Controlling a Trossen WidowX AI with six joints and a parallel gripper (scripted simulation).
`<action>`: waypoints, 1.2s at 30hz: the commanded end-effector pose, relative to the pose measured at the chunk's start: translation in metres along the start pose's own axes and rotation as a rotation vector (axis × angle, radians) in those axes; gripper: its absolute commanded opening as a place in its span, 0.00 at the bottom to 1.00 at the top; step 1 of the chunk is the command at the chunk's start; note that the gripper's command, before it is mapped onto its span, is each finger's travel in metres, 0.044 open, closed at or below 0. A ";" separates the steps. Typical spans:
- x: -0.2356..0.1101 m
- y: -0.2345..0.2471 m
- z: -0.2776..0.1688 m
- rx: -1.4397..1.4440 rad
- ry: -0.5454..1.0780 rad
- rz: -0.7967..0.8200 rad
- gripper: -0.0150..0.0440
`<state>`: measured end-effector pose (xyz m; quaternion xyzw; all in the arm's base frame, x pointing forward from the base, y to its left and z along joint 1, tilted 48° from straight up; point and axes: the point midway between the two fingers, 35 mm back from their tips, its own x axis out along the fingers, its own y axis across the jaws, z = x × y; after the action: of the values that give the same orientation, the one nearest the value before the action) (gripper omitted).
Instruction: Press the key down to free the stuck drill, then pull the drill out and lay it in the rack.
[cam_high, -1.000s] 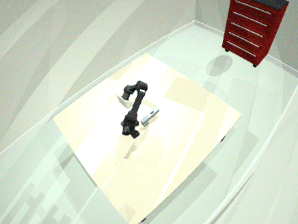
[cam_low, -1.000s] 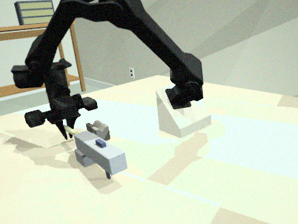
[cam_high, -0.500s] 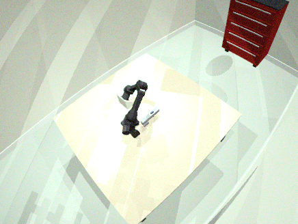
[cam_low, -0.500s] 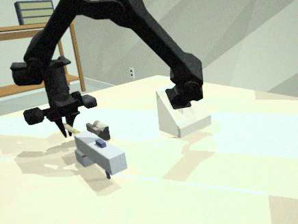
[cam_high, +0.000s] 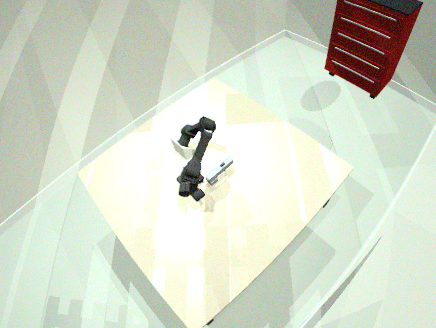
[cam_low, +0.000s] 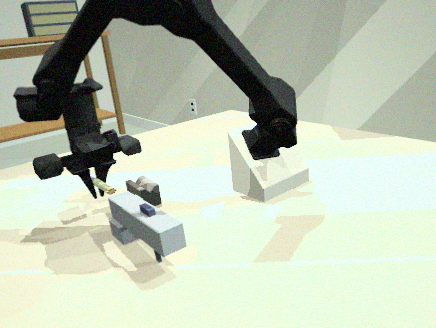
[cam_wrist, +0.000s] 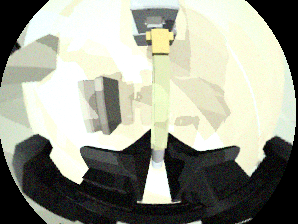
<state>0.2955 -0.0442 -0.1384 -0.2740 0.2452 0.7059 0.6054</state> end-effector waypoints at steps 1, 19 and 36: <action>-0.003 0.000 0.000 -0.001 0.002 0.001 0.25; -0.012 0.000 0.001 -0.001 0.003 0.001 0.25; -0.020 0.000 0.001 -0.001 0.003 0.001 0.25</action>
<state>0.2980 -0.0554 -0.1257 -0.2742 0.2454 0.7059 0.6052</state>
